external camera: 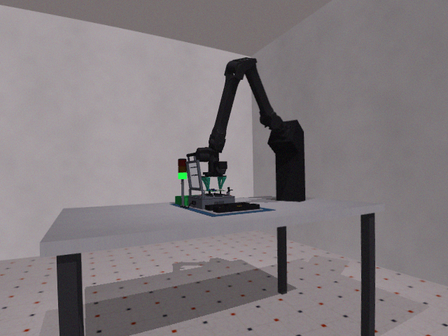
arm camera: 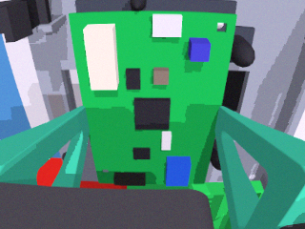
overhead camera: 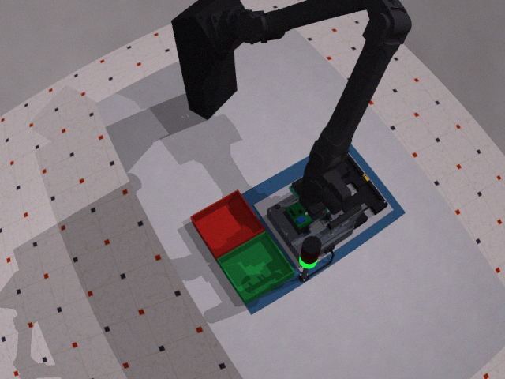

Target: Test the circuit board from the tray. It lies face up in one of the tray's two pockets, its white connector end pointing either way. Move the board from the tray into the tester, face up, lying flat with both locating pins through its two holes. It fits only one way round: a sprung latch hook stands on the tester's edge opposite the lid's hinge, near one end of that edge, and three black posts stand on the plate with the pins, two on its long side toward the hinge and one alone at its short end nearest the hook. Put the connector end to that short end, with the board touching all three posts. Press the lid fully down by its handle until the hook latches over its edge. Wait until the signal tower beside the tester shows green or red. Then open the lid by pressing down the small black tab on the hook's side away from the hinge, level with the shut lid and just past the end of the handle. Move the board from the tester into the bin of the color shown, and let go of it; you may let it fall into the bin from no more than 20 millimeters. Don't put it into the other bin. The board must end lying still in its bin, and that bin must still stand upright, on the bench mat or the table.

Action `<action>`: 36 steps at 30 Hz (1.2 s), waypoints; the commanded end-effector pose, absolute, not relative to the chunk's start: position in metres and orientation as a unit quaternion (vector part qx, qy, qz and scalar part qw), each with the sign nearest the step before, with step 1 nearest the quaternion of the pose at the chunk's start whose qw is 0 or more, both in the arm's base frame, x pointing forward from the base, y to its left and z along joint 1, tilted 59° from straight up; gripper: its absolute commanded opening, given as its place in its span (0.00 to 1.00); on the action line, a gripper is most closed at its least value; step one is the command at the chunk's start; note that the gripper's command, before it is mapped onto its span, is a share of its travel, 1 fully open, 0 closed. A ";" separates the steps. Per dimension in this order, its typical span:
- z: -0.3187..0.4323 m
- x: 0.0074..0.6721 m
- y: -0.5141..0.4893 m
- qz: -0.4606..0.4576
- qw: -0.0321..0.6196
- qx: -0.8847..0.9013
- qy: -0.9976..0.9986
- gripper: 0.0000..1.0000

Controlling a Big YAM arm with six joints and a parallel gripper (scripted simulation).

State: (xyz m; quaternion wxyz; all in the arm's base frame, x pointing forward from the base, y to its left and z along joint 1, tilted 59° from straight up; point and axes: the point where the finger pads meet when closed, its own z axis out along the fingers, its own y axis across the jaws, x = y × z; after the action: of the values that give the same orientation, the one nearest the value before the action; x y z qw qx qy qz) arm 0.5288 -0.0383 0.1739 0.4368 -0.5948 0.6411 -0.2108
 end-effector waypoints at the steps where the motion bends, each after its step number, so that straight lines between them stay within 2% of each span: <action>1: 0.189 0.521 -0.046 -0.220 0.442 -0.592 0.637 0.72; 15: 0.192 0.515 -0.047 -0.221 0.442 -0.593 0.636 0.72; 36: 0.225 0.462 -0.062 -0.221 0.442 -0.593 0.636 0.72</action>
State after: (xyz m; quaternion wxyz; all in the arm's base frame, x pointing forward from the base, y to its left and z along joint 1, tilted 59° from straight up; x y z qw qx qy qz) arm 0.4741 -0.0489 0.2138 0.4437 -0.5968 0.6355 -0.2077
